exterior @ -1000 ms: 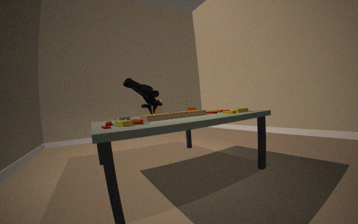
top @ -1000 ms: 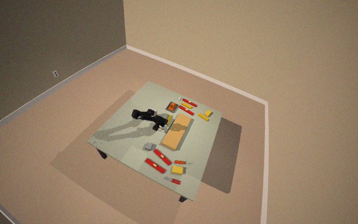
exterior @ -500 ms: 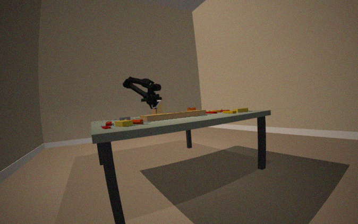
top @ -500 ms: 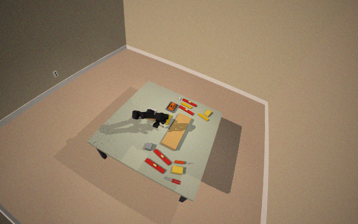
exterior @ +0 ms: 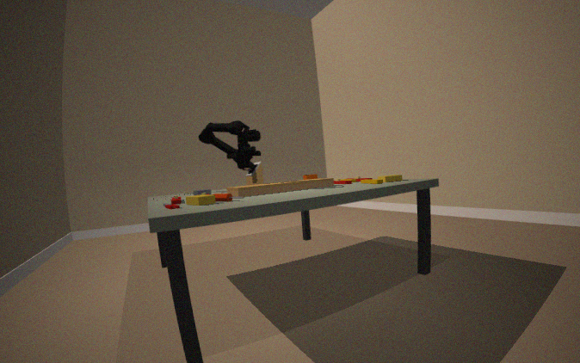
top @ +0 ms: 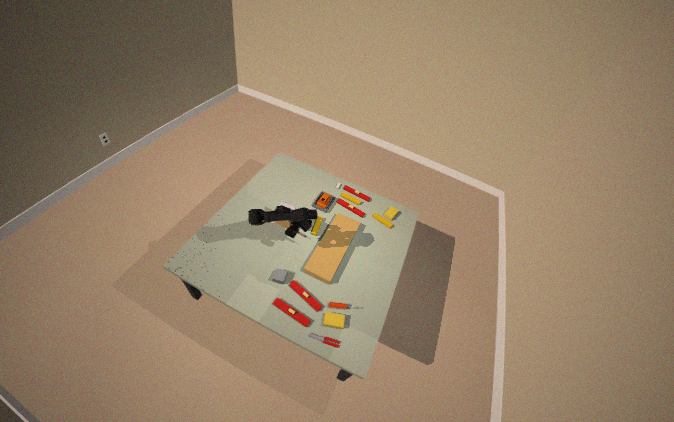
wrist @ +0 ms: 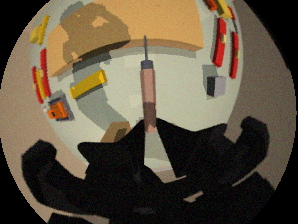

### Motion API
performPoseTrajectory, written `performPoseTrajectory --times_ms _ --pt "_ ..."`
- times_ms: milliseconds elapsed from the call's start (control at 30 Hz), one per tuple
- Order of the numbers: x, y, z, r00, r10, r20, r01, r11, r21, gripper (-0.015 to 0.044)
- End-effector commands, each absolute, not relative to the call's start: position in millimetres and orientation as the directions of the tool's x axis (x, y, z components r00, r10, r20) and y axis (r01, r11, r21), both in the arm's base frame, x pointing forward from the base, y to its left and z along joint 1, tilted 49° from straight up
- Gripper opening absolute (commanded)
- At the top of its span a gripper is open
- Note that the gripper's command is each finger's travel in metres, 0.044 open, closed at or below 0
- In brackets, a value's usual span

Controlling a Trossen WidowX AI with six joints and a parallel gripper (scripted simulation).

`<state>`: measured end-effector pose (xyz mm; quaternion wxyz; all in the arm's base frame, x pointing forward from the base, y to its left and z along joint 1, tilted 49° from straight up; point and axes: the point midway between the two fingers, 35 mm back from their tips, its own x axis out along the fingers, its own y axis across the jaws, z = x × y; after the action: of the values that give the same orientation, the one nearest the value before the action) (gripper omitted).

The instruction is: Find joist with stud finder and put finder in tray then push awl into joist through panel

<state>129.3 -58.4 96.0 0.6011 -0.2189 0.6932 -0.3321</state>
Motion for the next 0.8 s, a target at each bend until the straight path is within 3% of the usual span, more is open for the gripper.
performPoseTrajectory --times_ms 0,200,400,767 --pt "127 -51 88 -0.197 -0.601 -0.775 0.293 0.718 -0.632 0.0000" --pt "132 -35 74 -0.167 -0.384 -0.908 0.618 0.677 -0.400 0.0000" --pt "146 -19 69 -0.057 -0.167 -0.984 0.845 0.517 -0.136 0.0000" --pt "187 1 88 0.275 0.158 -0.948 0.955 0.070 0.288 0.0000"
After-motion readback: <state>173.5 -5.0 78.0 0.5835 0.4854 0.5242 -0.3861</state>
